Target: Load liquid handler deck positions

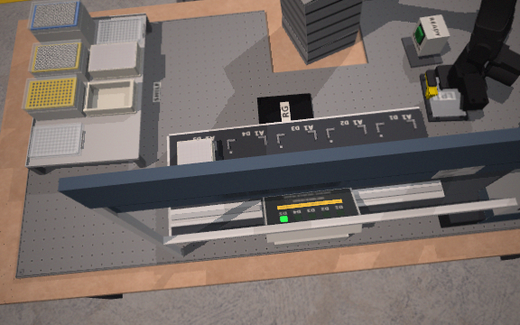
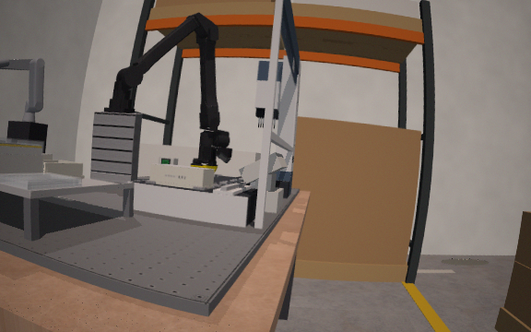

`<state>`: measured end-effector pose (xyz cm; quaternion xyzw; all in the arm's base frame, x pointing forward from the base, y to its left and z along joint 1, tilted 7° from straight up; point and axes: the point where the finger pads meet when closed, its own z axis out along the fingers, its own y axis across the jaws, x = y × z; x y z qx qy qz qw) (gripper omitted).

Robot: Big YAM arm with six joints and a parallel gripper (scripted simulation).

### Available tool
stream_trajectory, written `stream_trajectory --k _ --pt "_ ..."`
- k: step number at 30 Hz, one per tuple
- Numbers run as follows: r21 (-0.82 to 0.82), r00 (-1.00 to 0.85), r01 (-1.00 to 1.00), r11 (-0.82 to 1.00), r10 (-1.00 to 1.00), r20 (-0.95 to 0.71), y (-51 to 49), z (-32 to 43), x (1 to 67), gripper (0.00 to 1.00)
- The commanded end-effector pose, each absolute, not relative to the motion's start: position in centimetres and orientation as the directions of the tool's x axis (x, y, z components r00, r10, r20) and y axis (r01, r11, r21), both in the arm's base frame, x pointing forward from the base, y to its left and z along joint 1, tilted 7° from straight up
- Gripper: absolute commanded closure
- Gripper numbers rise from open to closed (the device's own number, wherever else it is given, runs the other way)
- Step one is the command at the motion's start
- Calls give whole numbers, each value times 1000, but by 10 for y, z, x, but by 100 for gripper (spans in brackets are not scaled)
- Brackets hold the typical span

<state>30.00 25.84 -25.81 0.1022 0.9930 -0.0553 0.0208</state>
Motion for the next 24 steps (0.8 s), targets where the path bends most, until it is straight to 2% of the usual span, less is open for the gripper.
stream_trajectory --k 1,24 --pt "-106 -977 213 971 208 -56 255 -263 306 0" --pt "-95 -976 211 973 206 -64 266 -226 303 0"
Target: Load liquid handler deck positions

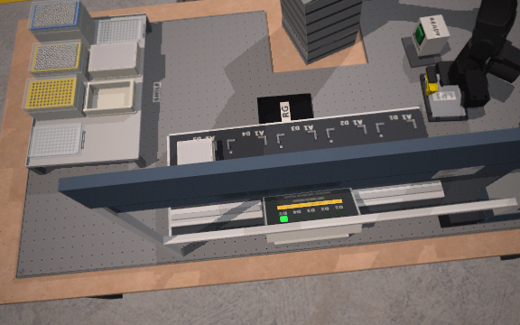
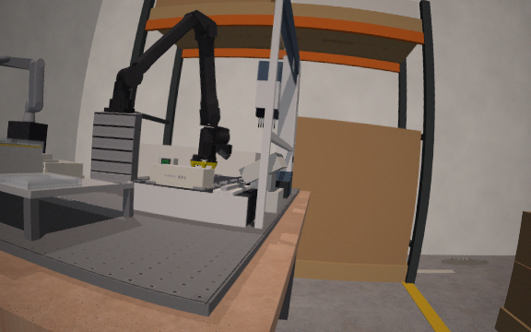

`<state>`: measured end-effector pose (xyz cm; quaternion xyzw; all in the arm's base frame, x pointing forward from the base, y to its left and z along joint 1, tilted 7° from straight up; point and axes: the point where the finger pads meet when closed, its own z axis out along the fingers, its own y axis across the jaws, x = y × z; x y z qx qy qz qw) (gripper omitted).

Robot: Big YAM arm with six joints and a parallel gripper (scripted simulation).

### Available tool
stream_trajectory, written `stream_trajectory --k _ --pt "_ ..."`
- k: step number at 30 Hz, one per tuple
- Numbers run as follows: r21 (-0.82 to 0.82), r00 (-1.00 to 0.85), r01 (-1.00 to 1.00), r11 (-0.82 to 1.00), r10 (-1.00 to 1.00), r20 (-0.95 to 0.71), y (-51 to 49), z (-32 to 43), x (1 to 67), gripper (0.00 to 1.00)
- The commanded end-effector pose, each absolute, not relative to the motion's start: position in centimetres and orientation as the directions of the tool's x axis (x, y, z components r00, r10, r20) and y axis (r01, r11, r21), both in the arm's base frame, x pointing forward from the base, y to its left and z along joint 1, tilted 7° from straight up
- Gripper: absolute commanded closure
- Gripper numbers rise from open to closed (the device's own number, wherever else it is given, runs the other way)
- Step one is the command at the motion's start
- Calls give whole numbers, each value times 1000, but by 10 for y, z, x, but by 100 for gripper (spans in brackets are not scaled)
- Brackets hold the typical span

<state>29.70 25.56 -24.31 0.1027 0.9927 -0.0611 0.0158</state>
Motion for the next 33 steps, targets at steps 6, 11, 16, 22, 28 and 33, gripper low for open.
stream_trajectory --k 6,11,16,22,28,33 --pt "-93 -978 205 974 200 -65 270 -215 302 0" --pt "-89 -978 205 975 200 -67 272 -208 303 0" --pt "-95 -978 205 974 200 -63 270 -202 300 0" --pt "-93 -978 205 974 200 -64 272 -192 301 0" --pt "-89 -978 205 975 200 -66 275 -184 302 0" --pt "-93 -978 205 974 200 -64 273 -177 300 0"
